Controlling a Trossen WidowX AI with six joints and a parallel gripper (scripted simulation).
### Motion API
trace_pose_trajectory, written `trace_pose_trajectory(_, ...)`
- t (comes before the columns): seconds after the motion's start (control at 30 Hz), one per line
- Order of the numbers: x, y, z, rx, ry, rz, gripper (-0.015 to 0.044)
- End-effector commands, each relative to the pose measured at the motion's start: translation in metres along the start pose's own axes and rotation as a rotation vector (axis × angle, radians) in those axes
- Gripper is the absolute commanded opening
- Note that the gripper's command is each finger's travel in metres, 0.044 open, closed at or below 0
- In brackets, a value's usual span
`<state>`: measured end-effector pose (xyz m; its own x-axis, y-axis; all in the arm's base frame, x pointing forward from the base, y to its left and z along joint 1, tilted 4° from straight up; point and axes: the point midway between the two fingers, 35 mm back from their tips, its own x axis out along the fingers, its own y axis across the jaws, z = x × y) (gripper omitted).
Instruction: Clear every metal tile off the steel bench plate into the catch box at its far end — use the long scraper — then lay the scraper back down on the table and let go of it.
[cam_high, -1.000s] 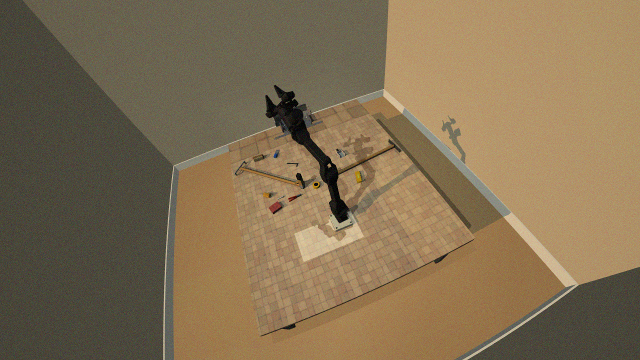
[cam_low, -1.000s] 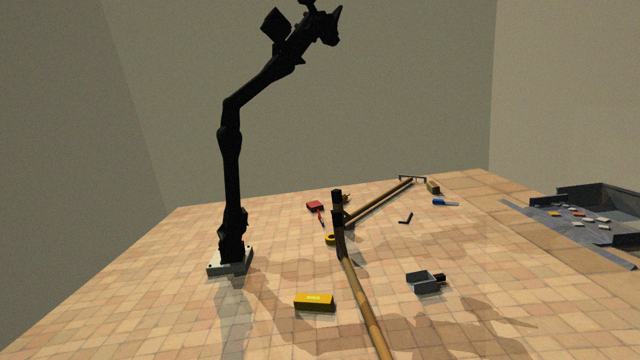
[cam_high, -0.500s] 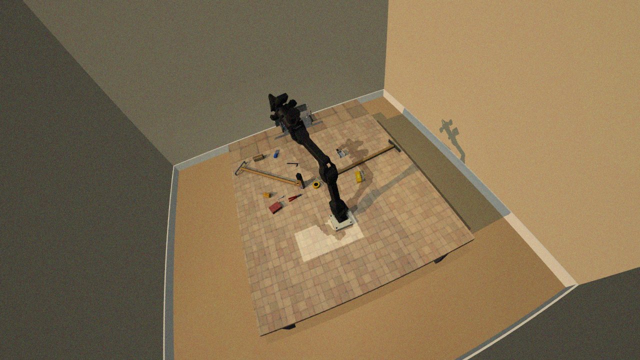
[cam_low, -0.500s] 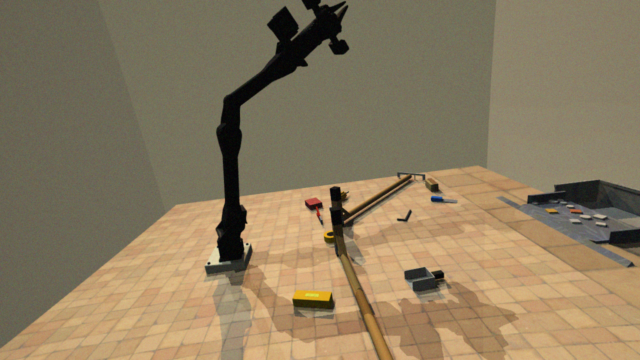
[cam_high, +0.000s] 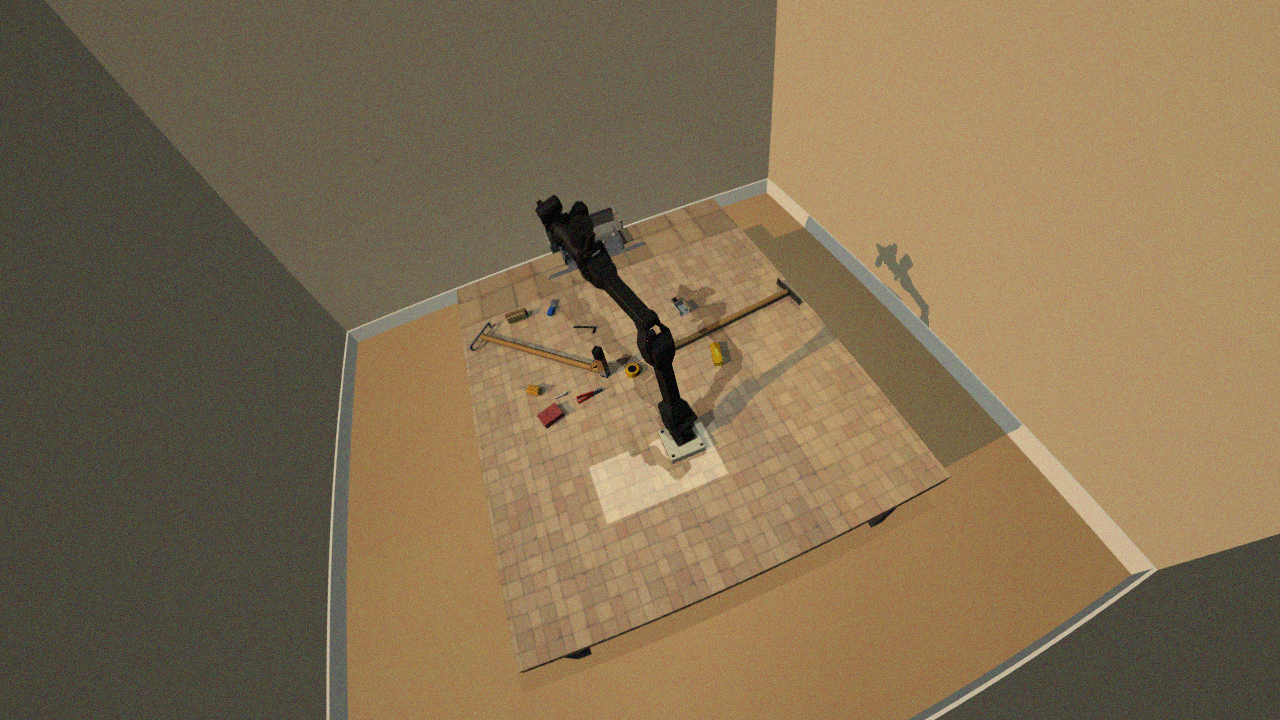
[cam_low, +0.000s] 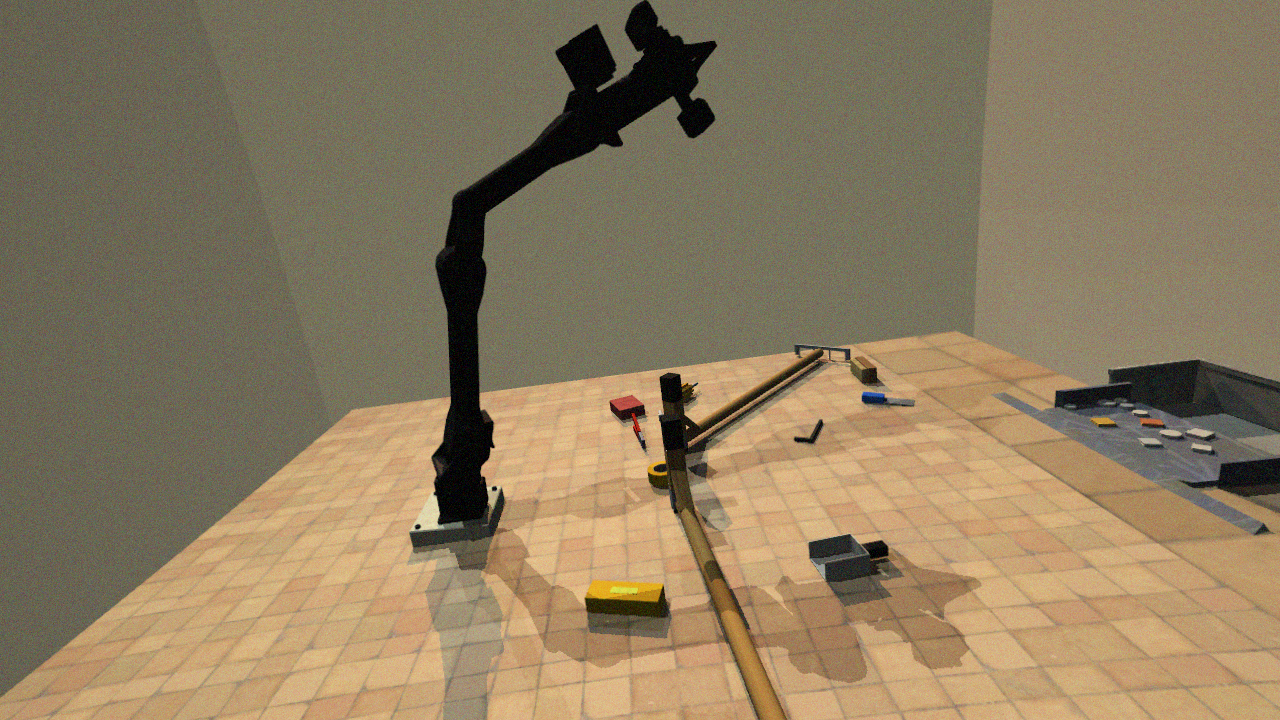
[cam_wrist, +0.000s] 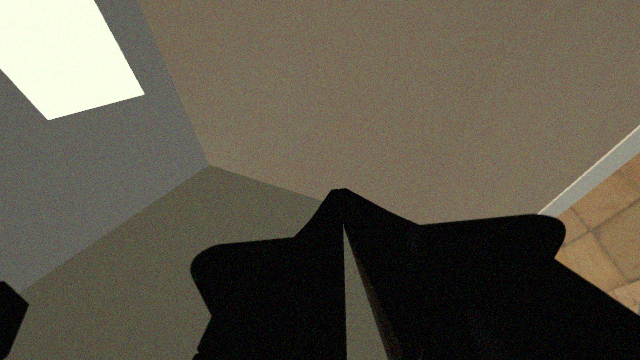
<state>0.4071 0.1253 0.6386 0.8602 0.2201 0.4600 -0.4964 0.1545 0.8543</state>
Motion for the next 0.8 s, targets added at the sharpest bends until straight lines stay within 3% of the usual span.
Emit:
trace_pose_trajectory(0.0, 0.001, -0.015, -0.004, -0.110, 0.020, -0.048, 0.0000)
trace_pose_trajectory(0.77, -0.002, -0.090, -0.018, -0.699, 0.190, -0.276, 0.0000)
